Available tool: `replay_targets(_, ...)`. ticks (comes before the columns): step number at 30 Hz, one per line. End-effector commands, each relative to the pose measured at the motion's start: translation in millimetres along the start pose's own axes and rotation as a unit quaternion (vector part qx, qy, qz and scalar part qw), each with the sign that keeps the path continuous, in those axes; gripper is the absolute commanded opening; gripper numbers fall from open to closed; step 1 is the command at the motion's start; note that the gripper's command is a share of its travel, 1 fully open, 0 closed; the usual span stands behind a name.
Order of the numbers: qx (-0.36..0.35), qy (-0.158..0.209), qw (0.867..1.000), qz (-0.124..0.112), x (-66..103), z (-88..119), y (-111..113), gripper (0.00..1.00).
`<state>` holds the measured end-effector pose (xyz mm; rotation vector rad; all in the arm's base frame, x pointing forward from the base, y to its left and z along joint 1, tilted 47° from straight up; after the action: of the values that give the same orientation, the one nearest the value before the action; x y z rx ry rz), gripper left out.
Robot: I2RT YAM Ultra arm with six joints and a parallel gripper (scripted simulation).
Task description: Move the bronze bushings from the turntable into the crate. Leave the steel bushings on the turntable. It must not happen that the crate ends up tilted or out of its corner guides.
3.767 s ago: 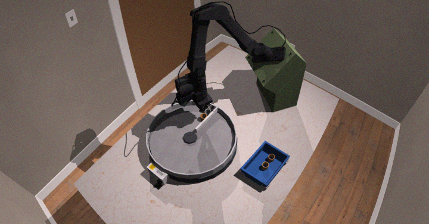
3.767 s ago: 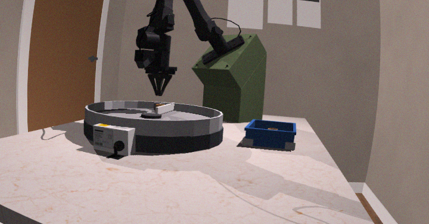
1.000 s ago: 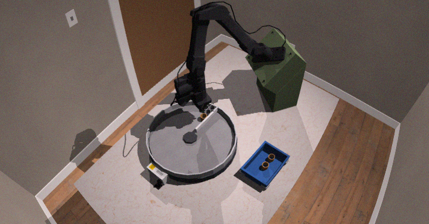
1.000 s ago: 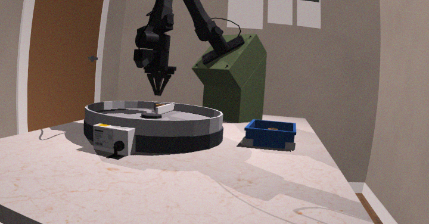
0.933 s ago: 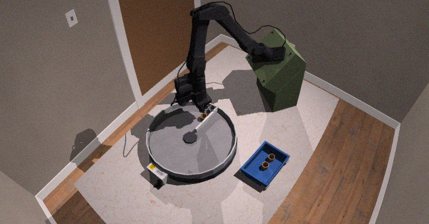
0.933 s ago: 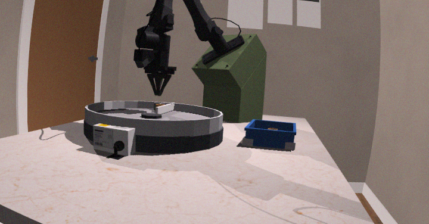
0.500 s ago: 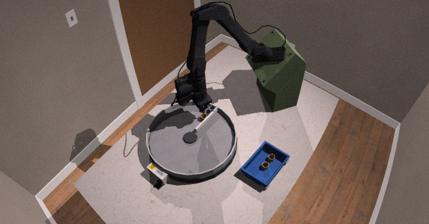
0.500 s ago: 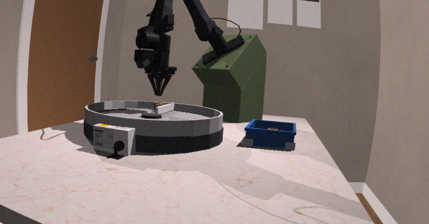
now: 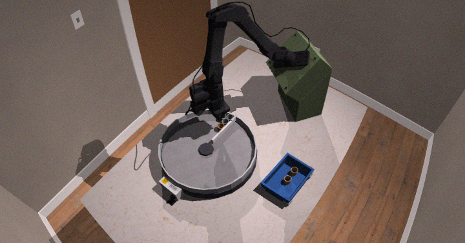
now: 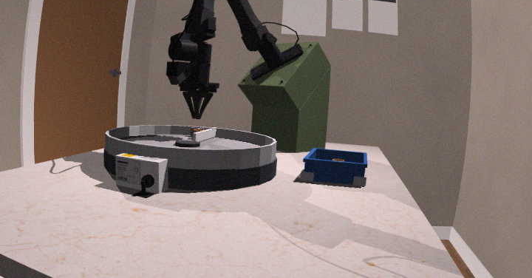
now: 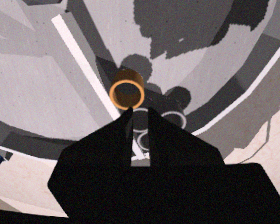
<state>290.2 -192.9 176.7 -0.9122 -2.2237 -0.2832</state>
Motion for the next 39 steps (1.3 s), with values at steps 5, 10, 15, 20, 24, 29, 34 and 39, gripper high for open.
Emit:
replay_targets(5,0.001,-0.022,1.000,-0.010,9.5,-9.7,3.2,0.13)
replay_targets(10,0.002,-0.005,1.000,-0.004,-6.3,-2.4,0.3,0.13)
replay_targets(15,0.000,-0.007,1.000,-0.004,-21.6,-4.5,-0.6,0.13)
replay_targets(20,0.002,-0.026,1.000,-0.012,-12.4,-12.2,4.2,0.13)
replay_targets(24,0.001,-0.023,1.000,-0.011,-14.2,-10.9,4.0,0.13)
replay_targets(29,0.001,-0.023,1.000,-0.011,-14.2,-10.9,4.0,0.13)
replay_targets(34,0.001,-0.023,1.000,-0.011,-14.2,-10.9,3.9,0.13)
replay_targets(39,0.001,-0.023,1.000,-0.011,-14.2,-11.0,3.9,0.13)
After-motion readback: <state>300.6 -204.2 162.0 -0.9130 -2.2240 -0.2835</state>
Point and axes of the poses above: the point where the finger pads meet when closed, its own x axis back along the fingers, its own y axis across the jaws, z = x × y, the point moved 5 cm from there along x, back along the fingers, and after that the axes turned 9 degrees about -x, right-handed, at the moved point
